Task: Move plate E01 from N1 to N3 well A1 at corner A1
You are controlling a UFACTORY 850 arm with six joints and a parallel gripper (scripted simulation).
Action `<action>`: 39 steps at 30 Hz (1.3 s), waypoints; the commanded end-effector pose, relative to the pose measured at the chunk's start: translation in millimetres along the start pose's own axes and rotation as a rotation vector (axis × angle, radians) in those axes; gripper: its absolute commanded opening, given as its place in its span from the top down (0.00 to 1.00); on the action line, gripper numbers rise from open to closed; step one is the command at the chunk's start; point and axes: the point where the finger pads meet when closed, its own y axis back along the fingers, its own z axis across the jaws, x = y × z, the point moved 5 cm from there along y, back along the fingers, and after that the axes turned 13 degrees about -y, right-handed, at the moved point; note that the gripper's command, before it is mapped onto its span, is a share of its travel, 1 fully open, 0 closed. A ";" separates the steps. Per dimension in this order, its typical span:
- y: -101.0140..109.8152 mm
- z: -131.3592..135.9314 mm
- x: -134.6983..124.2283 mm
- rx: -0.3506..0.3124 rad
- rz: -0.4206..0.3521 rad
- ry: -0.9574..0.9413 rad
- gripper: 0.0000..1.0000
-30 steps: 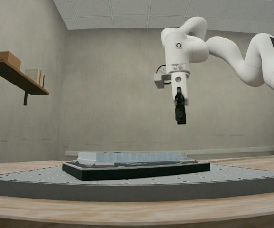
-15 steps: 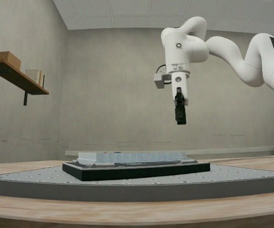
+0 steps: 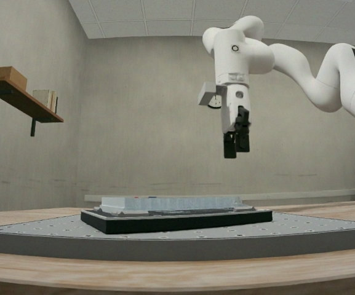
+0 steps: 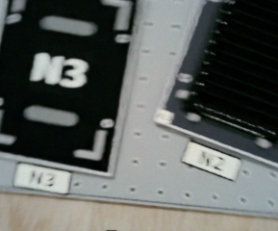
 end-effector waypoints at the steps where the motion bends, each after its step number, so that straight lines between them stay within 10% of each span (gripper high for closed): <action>1: 0.0 -20.1 3.4 0.000 -0.011 0.133 0.00; 9: 0.0 -60.0 6.0 0.001 -0.011 0.377 0.00; 39: -0.1 -189.8 14.3 0.001 -0.011 0.377 0.00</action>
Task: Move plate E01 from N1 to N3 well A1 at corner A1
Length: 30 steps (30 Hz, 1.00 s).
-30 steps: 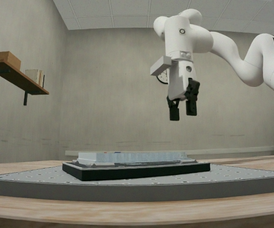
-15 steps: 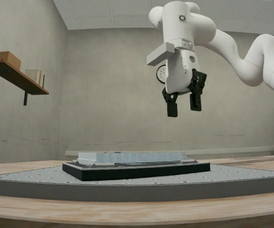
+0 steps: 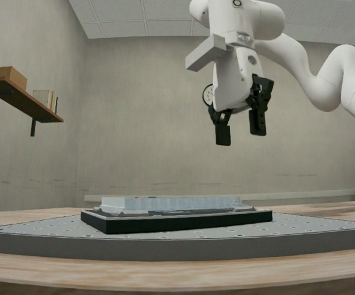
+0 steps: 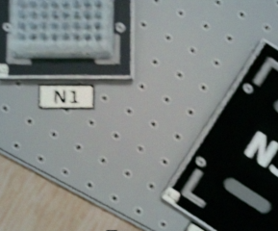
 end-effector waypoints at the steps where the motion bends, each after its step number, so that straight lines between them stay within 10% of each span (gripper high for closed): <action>1: 0.4 -23.0 12.2 0.000 0.000 0.000 0.00; 14: 0.4 -72.8 35.7 0.000 0.000 0.000 0.00; 30: 0.4 -73.2 35.9 0.000 0.000 0.000 0.00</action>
